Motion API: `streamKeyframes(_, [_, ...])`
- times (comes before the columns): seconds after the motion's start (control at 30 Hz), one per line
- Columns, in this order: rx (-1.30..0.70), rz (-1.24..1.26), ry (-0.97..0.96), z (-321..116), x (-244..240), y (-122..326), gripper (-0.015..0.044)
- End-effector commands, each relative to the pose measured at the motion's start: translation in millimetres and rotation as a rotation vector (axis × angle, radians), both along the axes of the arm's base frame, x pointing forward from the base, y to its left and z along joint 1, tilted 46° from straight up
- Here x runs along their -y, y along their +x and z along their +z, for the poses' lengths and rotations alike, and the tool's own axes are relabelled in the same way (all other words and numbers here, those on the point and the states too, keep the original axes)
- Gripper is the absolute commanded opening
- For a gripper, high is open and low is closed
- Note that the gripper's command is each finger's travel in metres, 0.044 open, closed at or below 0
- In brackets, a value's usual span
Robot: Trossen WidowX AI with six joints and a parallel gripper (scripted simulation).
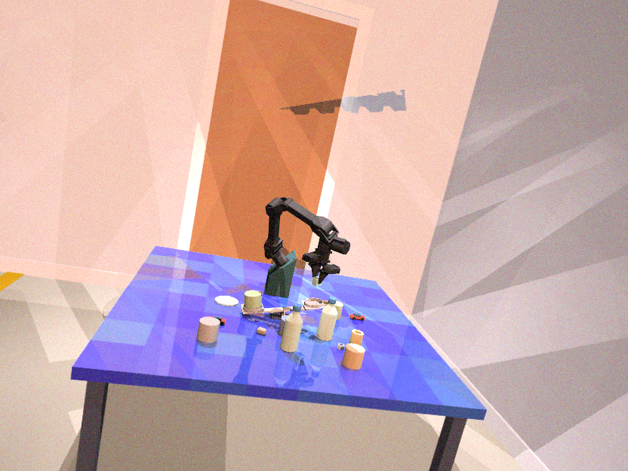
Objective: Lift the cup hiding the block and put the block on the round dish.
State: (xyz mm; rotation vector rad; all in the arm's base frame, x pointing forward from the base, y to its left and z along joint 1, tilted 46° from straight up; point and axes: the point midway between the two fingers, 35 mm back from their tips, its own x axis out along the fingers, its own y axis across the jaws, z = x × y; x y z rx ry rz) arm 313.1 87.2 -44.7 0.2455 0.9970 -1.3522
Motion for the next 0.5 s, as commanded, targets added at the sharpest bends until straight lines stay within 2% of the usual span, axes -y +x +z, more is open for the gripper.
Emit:
streamKeyframes(0.0, [0.002, 0.001, 0.026, 9.5, 9.5, 5.7, 0.0000])
streamKeyframes(0.47, [0.004, 0.029, 0.101, 45.4, 63.3, 20.2, 0.0000])
